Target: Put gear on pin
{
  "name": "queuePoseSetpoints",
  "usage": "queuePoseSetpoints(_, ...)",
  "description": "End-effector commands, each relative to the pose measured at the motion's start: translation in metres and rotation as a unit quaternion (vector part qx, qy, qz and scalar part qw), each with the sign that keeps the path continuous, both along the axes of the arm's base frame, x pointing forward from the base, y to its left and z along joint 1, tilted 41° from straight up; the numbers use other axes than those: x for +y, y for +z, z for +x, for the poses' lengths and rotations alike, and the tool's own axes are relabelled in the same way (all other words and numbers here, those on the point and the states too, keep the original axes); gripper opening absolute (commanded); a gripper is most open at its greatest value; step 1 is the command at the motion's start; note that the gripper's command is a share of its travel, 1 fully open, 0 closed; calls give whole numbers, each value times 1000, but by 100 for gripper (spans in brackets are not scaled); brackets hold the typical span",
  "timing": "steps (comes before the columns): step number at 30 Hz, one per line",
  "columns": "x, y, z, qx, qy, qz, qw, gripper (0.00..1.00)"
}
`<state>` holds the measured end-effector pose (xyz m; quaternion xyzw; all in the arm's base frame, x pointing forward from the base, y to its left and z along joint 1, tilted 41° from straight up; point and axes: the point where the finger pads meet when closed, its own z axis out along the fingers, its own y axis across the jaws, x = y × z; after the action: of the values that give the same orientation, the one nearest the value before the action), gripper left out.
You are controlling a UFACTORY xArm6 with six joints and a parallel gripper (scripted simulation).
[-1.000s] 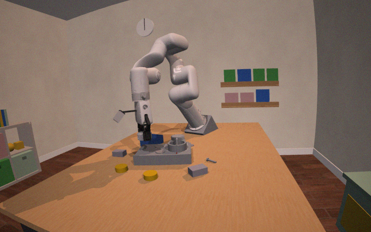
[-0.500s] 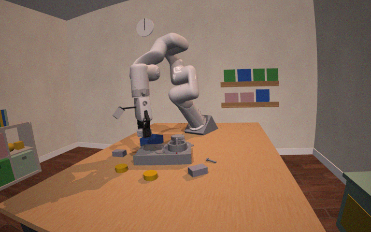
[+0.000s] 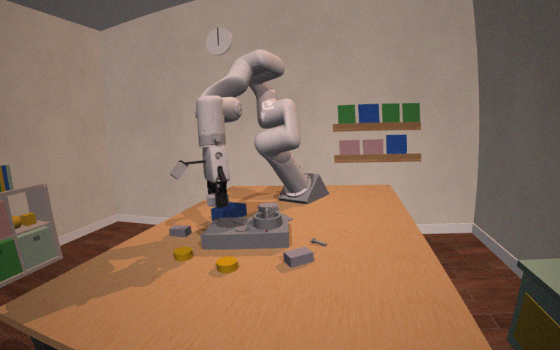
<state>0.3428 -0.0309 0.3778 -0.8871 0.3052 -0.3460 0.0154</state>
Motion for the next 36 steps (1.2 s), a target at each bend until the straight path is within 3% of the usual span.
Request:
queuePoseSetpoints(1, 0, 2, 0, -2, 0, 0, 1000, 0)
queuePoseSetpoints(5, 7, -2, -1, 1, 1, 2, 1000, 0)
queuePoseSetpoints(10, 64, -37, -21, 17, 3, 5, 1000, 0)
queuePoseSetpoints(15, 107, -62, -45, 1, 0, 0, 1000, 0)
queuePoseSetpoints(36, 112, -65, -47, -7, -20, 17, 1000, 0)
